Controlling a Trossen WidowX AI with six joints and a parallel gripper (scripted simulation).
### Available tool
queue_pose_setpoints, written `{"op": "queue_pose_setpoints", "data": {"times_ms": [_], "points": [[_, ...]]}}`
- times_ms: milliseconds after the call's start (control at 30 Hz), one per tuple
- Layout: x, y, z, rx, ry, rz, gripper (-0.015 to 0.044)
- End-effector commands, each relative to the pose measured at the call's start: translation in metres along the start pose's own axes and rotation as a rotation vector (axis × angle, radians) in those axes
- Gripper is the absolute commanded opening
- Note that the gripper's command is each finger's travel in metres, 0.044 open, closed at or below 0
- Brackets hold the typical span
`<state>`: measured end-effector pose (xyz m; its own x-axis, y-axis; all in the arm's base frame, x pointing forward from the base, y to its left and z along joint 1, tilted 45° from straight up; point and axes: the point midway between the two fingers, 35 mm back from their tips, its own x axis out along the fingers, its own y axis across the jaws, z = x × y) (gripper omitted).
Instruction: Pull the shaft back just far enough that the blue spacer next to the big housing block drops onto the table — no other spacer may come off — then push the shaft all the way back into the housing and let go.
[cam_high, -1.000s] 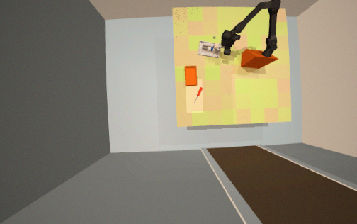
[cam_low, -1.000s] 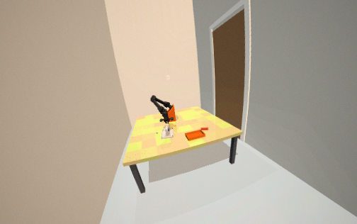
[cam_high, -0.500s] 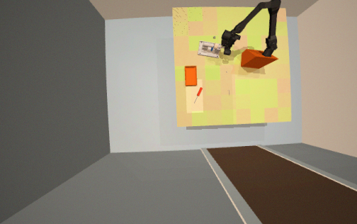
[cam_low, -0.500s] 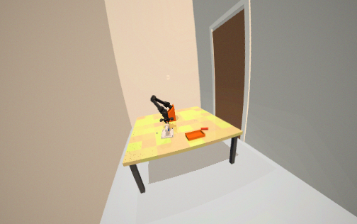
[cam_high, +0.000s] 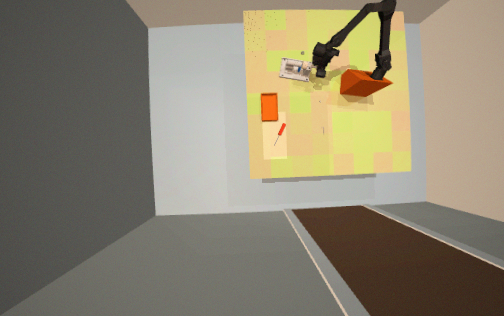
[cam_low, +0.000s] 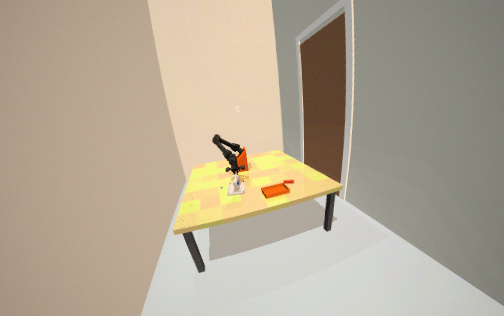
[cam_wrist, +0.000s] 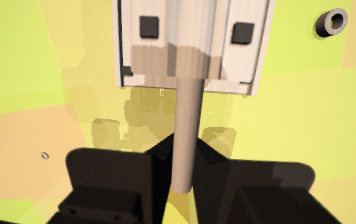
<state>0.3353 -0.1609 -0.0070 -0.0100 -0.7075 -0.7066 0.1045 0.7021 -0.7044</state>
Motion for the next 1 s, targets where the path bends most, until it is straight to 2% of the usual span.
{"op": "queue_pose_setpoints", "data": {"times_ms": [0, 967], "points": [[-0.0004, -0.0004, 0.0027, 0.004, -0.003, -0.001, 0.0000], [-0.0009, -0.0003, 0.0121, 0.004, -0.003, -0.001, 0.0000]]}}
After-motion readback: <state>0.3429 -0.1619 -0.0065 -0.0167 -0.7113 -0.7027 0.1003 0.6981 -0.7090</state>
